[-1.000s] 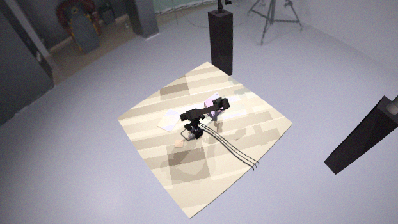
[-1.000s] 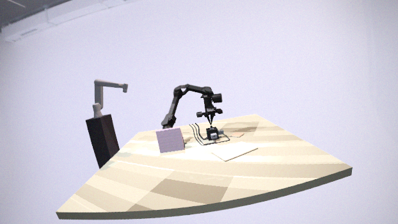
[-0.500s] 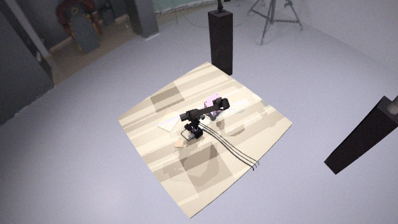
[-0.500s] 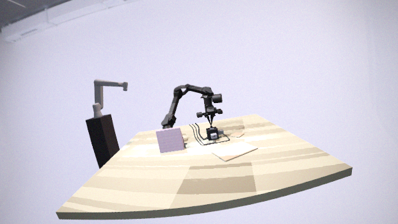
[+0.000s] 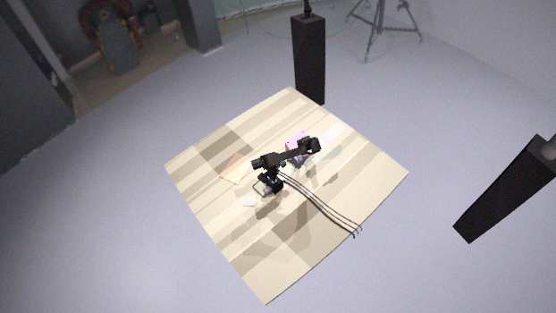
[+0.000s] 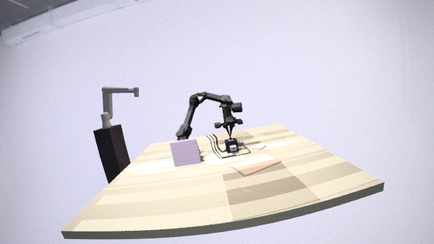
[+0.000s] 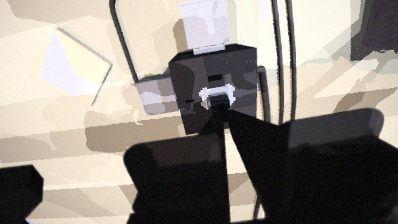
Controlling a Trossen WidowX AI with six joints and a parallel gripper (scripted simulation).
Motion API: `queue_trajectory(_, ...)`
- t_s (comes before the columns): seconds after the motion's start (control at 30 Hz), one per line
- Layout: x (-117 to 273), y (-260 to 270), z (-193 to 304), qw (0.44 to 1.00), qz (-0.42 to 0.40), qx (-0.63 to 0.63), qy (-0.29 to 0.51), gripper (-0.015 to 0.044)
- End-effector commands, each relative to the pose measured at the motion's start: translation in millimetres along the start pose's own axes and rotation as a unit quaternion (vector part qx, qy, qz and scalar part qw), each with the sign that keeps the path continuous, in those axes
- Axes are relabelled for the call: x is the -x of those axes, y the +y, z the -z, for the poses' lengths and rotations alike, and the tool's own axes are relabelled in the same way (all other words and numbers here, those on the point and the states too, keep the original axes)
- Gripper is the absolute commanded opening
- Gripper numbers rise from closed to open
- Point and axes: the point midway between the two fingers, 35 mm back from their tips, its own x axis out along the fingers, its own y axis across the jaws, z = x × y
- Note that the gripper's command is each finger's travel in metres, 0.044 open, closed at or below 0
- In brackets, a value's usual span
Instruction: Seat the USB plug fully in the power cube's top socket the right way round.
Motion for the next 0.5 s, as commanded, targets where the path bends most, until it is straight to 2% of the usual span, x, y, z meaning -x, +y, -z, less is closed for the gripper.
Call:
queue_trajectory(0.0, -0.5, 0.3, 0.3, 1.000, -0.001, -0.002, 0.001, 0.0000)
queue_trajectory(0.47, -2.1, 0.3, 0.2, 1.000, -0.001, -0.002, 0.001, 0.0000)
